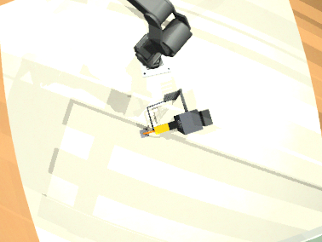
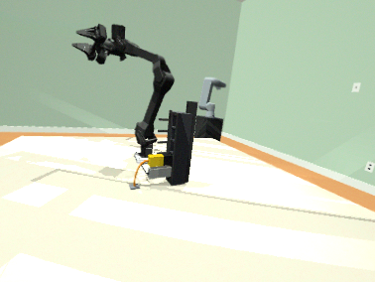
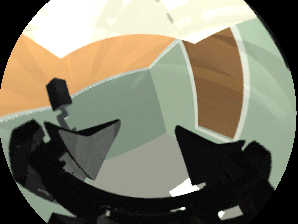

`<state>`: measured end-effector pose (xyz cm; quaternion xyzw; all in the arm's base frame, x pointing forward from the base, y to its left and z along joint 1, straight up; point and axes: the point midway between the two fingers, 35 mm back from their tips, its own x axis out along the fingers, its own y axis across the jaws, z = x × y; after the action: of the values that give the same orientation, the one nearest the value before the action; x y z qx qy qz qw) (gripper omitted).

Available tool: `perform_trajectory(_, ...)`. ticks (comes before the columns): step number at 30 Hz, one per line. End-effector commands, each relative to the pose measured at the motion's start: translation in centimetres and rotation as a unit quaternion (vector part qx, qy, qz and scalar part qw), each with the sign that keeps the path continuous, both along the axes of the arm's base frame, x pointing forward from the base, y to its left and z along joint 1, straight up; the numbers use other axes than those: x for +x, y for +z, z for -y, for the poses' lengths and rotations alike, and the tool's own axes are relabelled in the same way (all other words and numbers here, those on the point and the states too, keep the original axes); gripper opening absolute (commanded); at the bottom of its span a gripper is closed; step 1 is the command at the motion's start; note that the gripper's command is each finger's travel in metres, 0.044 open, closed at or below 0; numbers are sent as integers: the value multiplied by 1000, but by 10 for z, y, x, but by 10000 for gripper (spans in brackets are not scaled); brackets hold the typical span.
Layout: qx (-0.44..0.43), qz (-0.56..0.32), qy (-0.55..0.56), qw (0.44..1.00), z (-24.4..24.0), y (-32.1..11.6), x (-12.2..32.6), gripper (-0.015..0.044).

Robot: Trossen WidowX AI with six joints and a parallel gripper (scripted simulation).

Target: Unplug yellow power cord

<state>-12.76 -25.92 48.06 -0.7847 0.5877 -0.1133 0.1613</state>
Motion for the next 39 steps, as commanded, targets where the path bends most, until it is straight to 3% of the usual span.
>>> perform_trajectory(1, 4, 9, 2, 1000, 2, -1, 1, 374)
perform_trajectory(5, 88, 189, 28, 978, 32, -23, 25, 269)
perform_trajectory(9, 206, 376, 42, 902, 62, -52, 63, 164)
perform_trajectory(12, 271, 457, 39, 846, 74, -69, 87, 160)
perform_trajectory(25, 472, 645, -41, 599, 90, -134, 175, 160)
perform_trajectory(39, 600, 697, -237, 313, 61, -208, 278, 160)
